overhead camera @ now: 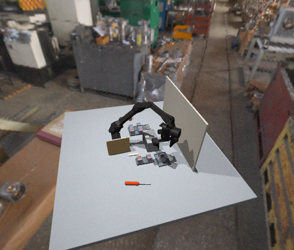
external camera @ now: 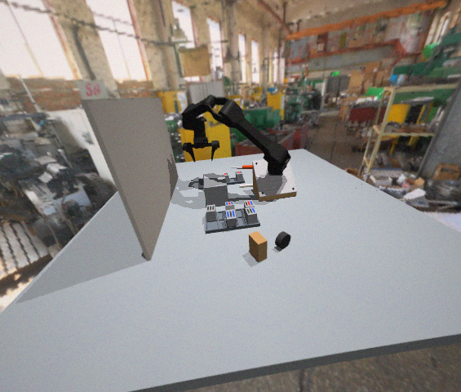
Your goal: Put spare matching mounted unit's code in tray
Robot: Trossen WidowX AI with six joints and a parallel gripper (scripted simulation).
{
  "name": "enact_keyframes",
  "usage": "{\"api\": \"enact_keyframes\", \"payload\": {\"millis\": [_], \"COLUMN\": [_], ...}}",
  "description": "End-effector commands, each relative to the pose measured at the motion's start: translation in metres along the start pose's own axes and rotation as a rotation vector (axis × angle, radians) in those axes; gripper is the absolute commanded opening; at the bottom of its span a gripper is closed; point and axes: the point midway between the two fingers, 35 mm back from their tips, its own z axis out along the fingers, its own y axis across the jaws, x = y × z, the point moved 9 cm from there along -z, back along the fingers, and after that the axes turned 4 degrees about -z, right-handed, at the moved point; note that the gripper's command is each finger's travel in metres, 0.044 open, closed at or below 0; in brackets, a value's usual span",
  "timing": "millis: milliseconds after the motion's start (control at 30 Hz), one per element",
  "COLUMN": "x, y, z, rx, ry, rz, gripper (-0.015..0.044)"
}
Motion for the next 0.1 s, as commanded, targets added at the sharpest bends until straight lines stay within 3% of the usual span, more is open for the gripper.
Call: {"api": "enact_keyframes", "payload": {"millis": [0,67], "x": [0.0,0.0], "y": [-0.0003,-0.0003], "z": [-0.0002,-0.0002], "rx": [0.002,0.002], "ry": [0.002,0.002], "rz": [0.001,0.001], "gripper": [0.044,0.044]}}
